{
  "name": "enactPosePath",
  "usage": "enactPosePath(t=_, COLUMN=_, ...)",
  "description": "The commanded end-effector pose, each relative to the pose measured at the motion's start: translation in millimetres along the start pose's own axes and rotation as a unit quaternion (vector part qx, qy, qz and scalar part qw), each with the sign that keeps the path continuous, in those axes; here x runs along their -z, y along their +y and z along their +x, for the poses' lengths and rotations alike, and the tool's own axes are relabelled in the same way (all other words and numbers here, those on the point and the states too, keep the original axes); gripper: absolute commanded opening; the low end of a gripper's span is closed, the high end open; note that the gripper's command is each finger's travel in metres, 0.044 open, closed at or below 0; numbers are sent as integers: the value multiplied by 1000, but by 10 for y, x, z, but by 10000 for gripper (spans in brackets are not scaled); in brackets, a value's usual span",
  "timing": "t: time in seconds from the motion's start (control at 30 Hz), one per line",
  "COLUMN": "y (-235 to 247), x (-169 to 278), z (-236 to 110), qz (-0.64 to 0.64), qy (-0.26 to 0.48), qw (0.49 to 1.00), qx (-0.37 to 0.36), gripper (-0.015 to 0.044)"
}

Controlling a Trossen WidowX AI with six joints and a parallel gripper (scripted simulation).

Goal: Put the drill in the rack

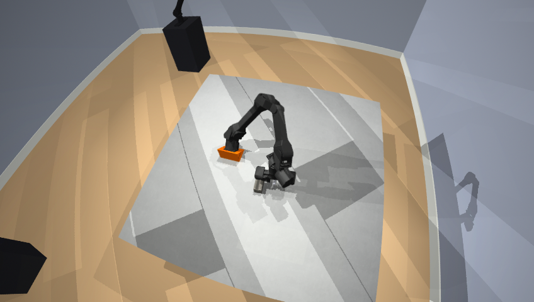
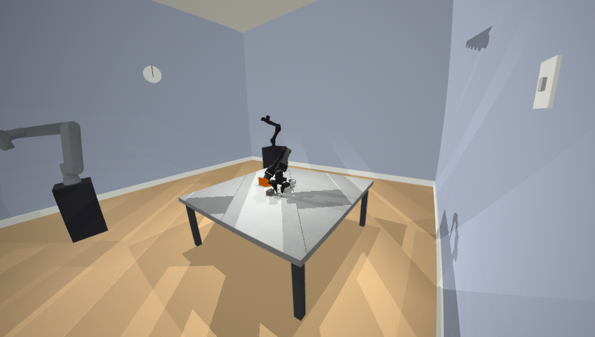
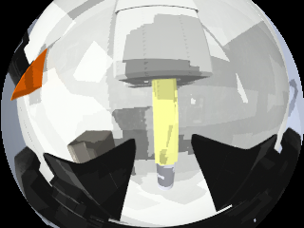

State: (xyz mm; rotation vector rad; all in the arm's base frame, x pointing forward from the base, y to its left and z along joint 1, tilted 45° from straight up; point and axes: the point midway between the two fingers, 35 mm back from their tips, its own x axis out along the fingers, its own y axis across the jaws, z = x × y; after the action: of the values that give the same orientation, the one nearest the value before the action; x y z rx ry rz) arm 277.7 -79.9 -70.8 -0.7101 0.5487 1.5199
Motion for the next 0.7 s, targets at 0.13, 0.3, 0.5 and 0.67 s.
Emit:
enactPosePath(t=0.13, y=-1, x=2, z=-2, qz=0, qy=0, qw=1000, qx=0, gripper=72)
enactPosePath(t=0.3, y=-1, x=2, z=-2, qz=0, qy=0, qw=1000, qx=0, gripper=20)
enactPosePath(t=0.5, y=8, x=0, z=-21, qz=4, qy=-2, qw=1000, qx=1, gripper=0)
enactPosePath(t=0.67, y=13, x=0, z=-33, qz=4, qy=-2, qw=1000, qx=1, gripper=0)
